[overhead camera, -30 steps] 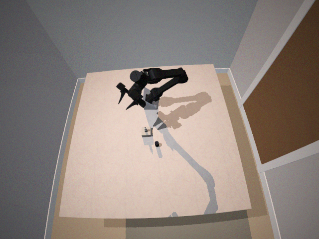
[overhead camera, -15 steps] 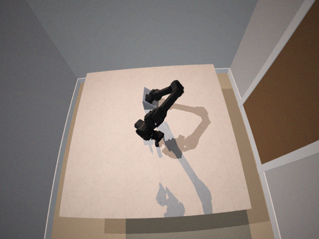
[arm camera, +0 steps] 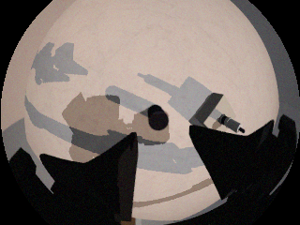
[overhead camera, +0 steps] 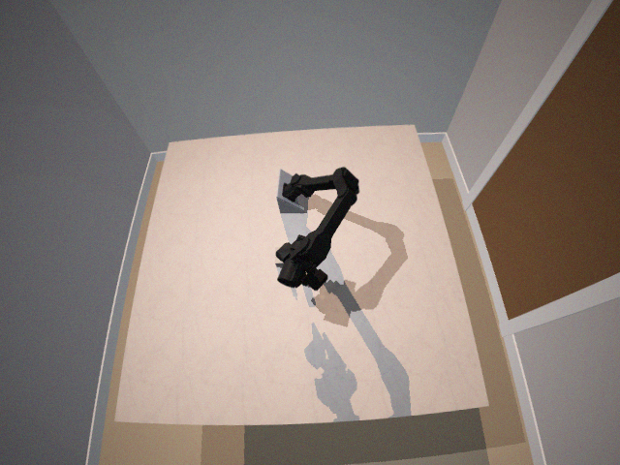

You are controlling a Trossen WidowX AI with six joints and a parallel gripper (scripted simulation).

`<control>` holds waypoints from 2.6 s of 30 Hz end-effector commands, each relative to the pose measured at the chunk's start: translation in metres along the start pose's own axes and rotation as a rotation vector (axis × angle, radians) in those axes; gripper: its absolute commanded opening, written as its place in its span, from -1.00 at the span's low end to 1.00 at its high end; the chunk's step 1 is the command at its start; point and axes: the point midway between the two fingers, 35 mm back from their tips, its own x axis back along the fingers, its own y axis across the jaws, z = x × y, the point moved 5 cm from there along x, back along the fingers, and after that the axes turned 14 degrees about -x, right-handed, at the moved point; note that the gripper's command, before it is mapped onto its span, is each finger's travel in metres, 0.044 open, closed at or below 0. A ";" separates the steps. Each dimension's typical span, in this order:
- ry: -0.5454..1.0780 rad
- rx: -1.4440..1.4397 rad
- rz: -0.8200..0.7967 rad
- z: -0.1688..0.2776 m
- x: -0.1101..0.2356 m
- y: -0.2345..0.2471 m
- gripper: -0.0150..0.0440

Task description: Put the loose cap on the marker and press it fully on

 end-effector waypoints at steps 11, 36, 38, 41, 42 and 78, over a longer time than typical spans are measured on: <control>0.017 -0.011 0.009 0.006 -0.035 -0.001 0.34; 0.018 -0.010 0.008 0.007 -0.074 -0.001 0.34; 0.018 -0.010 0.008 0.007 -0.077 -0.001 0.34; 0.019 -0.010 0.007 0.007 -0.082 -0.002 0.34; 0.019 -0.010 0.007 0.007 -0.083 -0.002 0.34; 0.016 -0.011 0.009 0.005 -0.040 -0.001 -0.49</control>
